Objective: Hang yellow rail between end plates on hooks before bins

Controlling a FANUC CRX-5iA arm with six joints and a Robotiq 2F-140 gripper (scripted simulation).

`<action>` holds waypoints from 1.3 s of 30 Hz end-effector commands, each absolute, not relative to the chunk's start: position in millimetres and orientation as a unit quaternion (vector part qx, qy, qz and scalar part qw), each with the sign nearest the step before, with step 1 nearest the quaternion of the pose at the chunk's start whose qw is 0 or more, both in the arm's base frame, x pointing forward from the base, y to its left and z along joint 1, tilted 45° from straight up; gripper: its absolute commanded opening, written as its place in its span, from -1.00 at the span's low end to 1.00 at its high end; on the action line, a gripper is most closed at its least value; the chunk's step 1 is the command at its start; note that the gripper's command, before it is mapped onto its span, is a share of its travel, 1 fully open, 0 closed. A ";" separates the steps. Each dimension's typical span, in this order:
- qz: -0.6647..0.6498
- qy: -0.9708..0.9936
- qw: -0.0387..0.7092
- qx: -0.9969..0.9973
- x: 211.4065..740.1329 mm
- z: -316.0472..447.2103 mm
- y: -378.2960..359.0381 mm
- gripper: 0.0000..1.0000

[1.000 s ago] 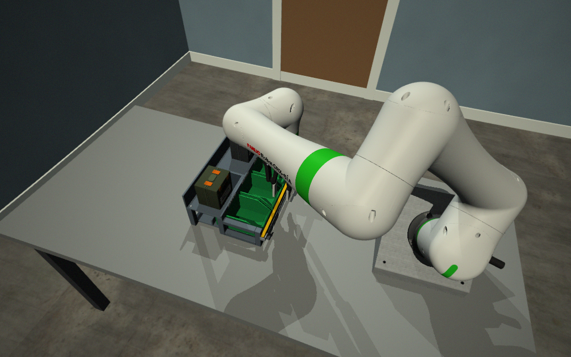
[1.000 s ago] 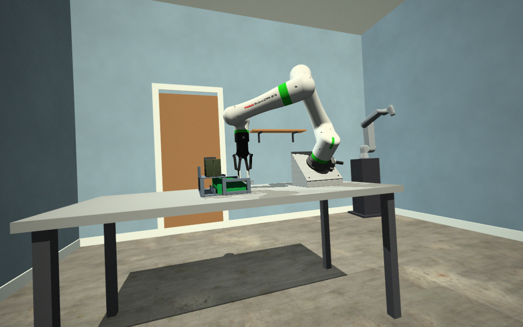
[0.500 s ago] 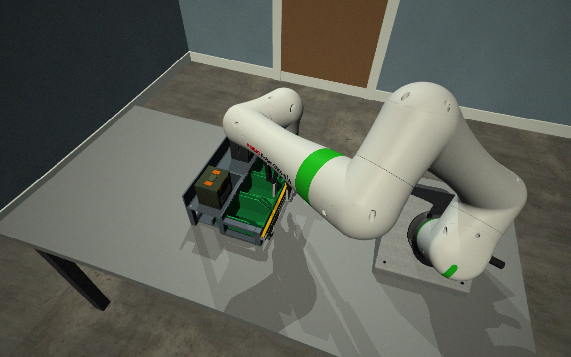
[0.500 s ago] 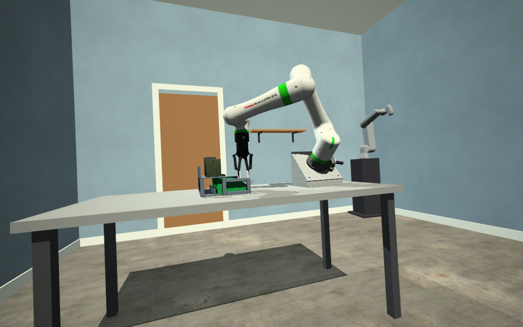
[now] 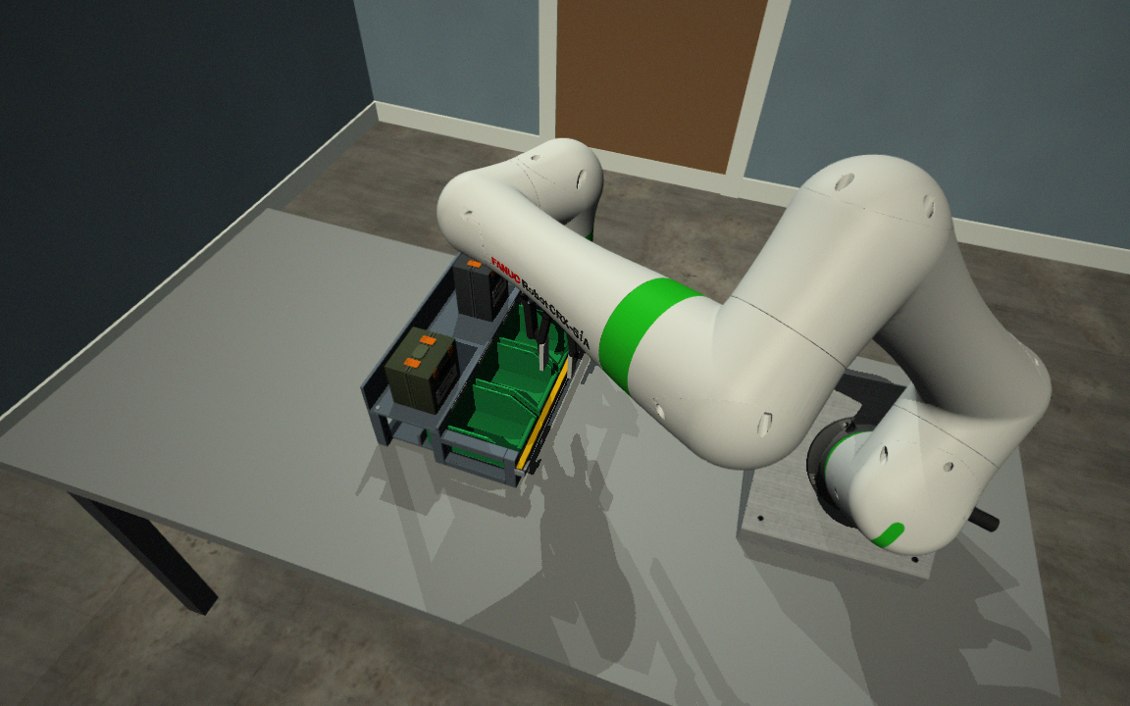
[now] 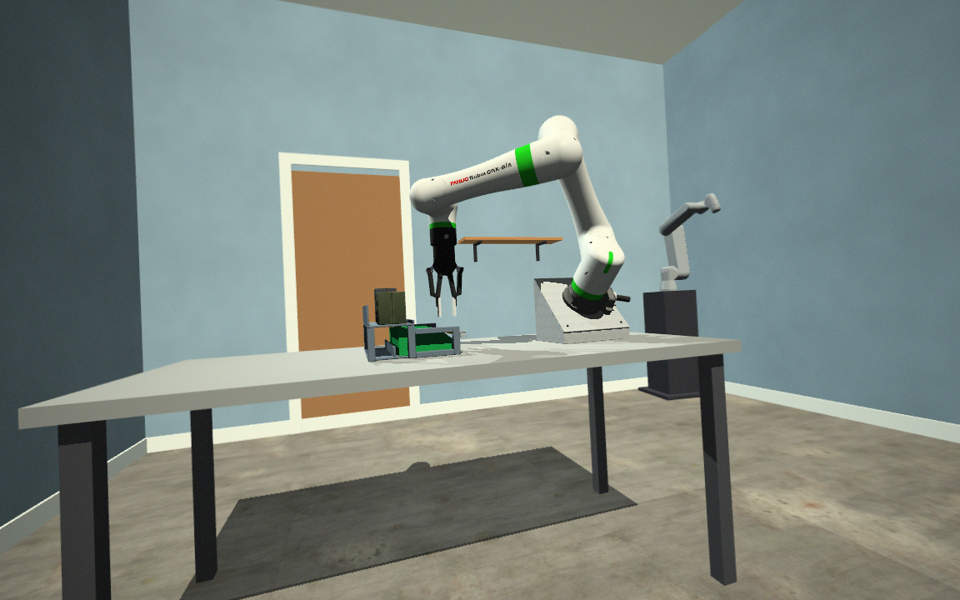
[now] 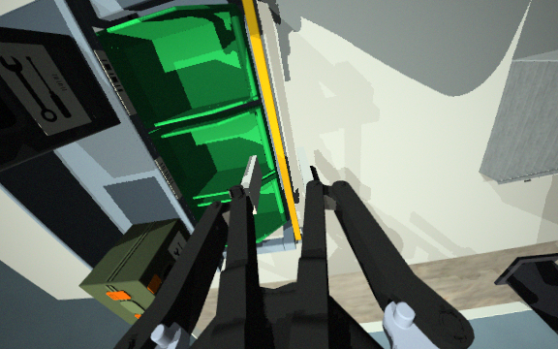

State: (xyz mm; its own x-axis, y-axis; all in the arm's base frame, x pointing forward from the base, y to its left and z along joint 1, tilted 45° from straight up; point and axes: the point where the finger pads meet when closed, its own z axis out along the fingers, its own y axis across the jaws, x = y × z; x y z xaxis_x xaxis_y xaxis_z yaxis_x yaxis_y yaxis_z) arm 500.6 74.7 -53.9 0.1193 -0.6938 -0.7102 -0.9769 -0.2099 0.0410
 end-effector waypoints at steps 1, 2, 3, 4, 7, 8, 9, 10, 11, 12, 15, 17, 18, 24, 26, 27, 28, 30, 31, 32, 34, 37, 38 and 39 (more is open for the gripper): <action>0.312 0.586 0.228 -0.713 502.1 -48.7 70.0 -0.41; 0.312 0.586 0.228 -0.713 502.1 -48.7 70.0 -0.41; 0.312 0.586 0.228 -0.713 502.1 -48.7 70.0 -0.41; 0.312 0.586 0.228 -0.713 502.1 -48.7 70.0 -0.41; 0.312 0.586 0.228 -0.713 502.1 -48.7 70.0 -0.41; 0.312 0.586 0.228 -0.713 502.1 -48.7 70.0 -0.41; 0.312 0.586 0.228 -0.713 503.5 -43.2 64.5 -0.41; 0.312 0.586 0.228 -0.713 504.9 -37.5 59.0 -0.41; 0.312 0.586 0.228 -0.713 506.3 -31.9 53.5 -0.41; 0.312 0.586 0.228 -0.713 507.8 -26.3 47.9 -0.41; 0.312 0.586 0.228 -0.713 509.2 -20.7 42.4 -0.41; 0.312 0.586 0.228 -0.713 509.2 -20.7 42.4 -0.41; 0.312 0.586 0.228 -0.713 509.2 -20.7 42.4 -0.41; 0.312 0.586 0.228 -0.713 509.2 -20.7 42.4 -0.41; 0.312 0.586 0.228 -0.713 508.8 -22.1 43.8 -0.41; 0.312 0.586 0.228 -0.713 508.5 -23.5 45.2 -0.41; 0.312 0.586 0.228 -0.713 508.1 -24.9 46.5 -0.41; 0.312 0.586 0.228 -0.713 507.4 -27.7 49.3 -0.41; 0.312 0.586 0.228 -0.713 507.4 -27.7 49.3 -0.41; 0.312 0.586 0.228 -0.713 507.4 -27.7 49.3 -0.41; 0.312 0.586 0.228 -0.713 507.4 -27.7 49.3 -0.41; 0.312 0.586 0.228 -0.713 507.4 -27.7 49.3 -0.41; 0.312 0.586 0.228 -0.713 507.4 -27.7 49.3 -0.41; 0.312 0.586 0.228 -0.713 507.4 -27.7 49.3 -0.41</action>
